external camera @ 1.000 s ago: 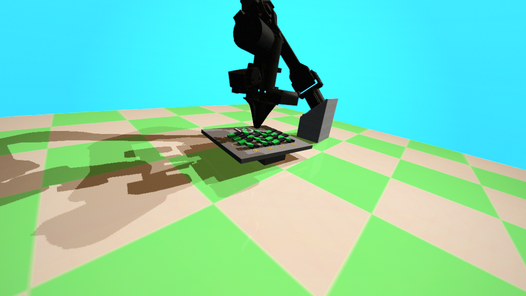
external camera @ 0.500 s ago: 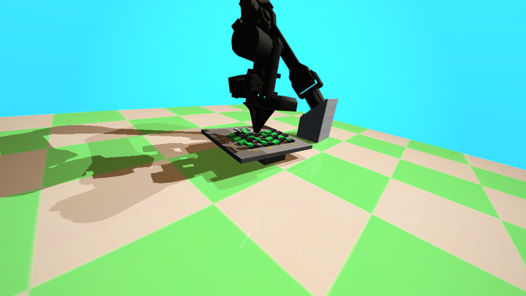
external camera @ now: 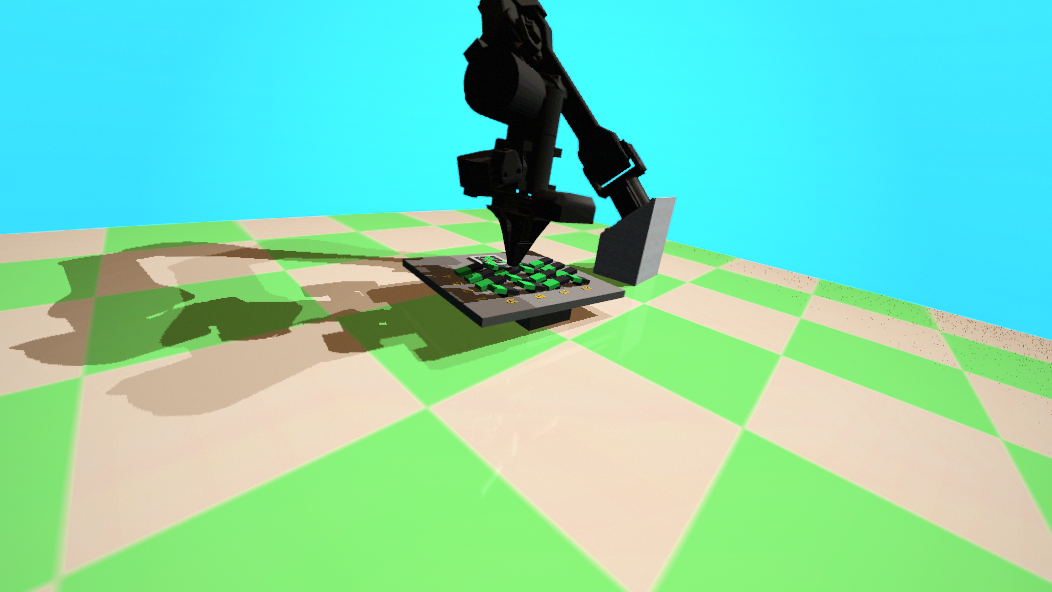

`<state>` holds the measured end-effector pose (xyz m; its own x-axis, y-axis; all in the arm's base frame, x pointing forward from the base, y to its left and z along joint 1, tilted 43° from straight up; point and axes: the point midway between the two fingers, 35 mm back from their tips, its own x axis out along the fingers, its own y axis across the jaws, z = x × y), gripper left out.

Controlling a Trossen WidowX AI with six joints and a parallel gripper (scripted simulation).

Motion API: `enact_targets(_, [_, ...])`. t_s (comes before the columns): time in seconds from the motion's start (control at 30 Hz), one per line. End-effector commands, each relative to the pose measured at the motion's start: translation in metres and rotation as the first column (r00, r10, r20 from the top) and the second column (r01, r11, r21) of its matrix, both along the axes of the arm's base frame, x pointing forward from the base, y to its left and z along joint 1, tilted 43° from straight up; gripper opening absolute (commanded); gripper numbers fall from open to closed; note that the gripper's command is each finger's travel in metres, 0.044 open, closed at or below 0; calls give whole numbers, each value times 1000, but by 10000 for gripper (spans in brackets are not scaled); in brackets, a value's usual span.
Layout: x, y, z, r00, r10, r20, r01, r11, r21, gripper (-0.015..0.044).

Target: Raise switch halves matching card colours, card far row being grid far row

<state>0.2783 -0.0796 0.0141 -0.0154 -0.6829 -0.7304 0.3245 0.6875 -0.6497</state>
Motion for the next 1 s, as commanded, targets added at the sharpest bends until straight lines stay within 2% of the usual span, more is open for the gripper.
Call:
enact_targets(0.0, [0, -1, -1, 1000, 3, -6, -3, 1000, -4, 0])
enact_targets(0.97, [-1, -3, -3, 1000, 3, -6, -3, 1000, -4, 0])
